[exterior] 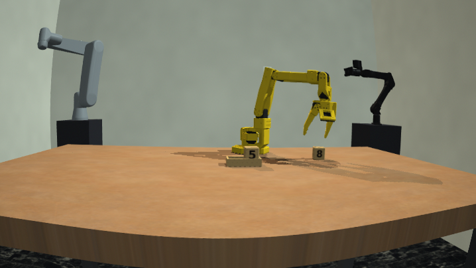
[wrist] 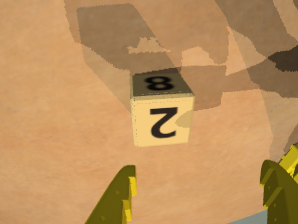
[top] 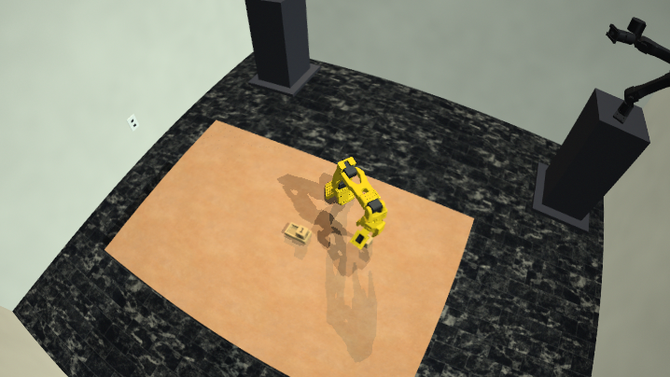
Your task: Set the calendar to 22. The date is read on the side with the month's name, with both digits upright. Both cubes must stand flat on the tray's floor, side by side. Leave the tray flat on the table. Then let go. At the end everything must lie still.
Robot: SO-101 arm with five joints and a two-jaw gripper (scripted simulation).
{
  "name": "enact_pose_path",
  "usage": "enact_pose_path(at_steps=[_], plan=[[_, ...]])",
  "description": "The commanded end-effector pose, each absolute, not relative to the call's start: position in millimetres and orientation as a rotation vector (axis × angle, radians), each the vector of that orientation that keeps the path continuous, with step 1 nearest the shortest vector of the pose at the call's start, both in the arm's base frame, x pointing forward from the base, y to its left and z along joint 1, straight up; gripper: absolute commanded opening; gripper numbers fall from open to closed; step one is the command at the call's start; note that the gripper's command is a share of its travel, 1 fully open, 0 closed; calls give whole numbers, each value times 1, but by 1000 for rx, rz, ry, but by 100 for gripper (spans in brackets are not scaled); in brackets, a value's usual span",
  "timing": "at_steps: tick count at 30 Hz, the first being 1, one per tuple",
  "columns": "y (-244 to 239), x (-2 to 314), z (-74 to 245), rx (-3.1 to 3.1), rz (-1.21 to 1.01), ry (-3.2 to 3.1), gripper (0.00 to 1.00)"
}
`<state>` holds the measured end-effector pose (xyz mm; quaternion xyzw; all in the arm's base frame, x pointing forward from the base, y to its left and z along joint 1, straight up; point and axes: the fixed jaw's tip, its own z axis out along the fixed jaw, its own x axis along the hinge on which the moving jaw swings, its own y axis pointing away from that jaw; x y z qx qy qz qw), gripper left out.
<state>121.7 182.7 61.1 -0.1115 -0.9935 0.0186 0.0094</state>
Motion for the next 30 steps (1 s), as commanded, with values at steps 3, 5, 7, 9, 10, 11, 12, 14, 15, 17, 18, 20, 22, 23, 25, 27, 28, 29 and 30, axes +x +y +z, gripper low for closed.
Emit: enact_pose_path(at_steps=[3, 5, 7, 9, 10, 11, 12, 14, 15, 17, 18, 20, 22, 23, 25, 27, 28, 29, 30], plan=[[189, 124, 76, -354, -48, -3137, 36], [189, 124, 76, -354, -48, -3137, 36], [189, 124, 76, -354, -48, -3137, 36], [189, 124, 76, -354, -48, -3137, 36], [189, 124, 76, -354, -48, -3137, 36], [189, 124, 76, -354, -48, -3137, 36], [189, 124, 76, -354, -49, -3137, 36], [189, 124, 77, -354, -54, -3139, 36], [190, 124, 78, -354, -62, -3141, 36], [190, 125, 82, -355, -89, -3150, 36], [191, 125, 84, -356, -110, -3156, 36], [192, 126, 92, -358, -164, -3171, 36], [192, 126, 102, -360, -236, -3189, 36], [193, 127, 107, -361, -276, -3199, 35], [193, 127, 119, -363, -365, -3218, 35], [193, 127, 126, -364, -412, -3226, 35], [193, 127, 126, -364, -412, -3226, 35], [193, 127, 132, -365, -459, -3235, 35], [192, 126, 138, -366, -506, -3242, 35]])
